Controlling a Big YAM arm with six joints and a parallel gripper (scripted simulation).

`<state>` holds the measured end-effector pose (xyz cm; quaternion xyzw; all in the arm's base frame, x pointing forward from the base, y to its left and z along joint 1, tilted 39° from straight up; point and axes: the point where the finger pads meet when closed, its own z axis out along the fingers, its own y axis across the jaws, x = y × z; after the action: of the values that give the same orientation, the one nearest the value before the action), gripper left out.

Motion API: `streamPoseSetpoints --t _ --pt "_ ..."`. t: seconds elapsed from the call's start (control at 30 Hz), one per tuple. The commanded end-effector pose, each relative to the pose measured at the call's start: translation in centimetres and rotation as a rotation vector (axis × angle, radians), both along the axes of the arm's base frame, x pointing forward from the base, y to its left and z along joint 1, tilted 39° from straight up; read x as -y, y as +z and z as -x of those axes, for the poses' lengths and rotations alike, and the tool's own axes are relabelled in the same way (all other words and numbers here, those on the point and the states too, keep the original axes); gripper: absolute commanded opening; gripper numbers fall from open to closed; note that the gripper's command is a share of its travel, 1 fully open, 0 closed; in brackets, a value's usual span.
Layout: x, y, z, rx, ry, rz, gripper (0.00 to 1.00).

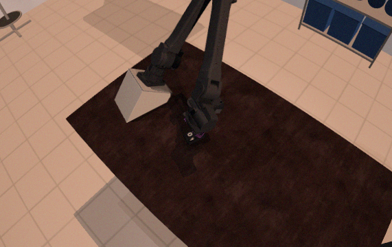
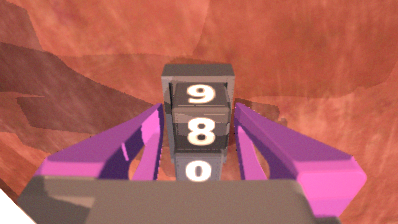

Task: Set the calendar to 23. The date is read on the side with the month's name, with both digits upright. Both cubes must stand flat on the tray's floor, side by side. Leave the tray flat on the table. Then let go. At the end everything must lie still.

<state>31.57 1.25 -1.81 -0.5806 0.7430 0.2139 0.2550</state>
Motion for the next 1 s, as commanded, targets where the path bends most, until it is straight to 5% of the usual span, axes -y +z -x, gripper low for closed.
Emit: streamPoseSetpoints --t 0.0,0.67,0.93,0.97 --pt "1.5 1.6 -1.8 0.048 -0.014 0.011 0.46" --pt "6.7 8.1 -0.6 0.052 -0.013 0.024 0.46" --pt "6.0 7.6 0.6 0.020 -0.001 0.007 0.46" --pt "6.1 7.5 0.5 0.028 -0.001 0.011 1.00"
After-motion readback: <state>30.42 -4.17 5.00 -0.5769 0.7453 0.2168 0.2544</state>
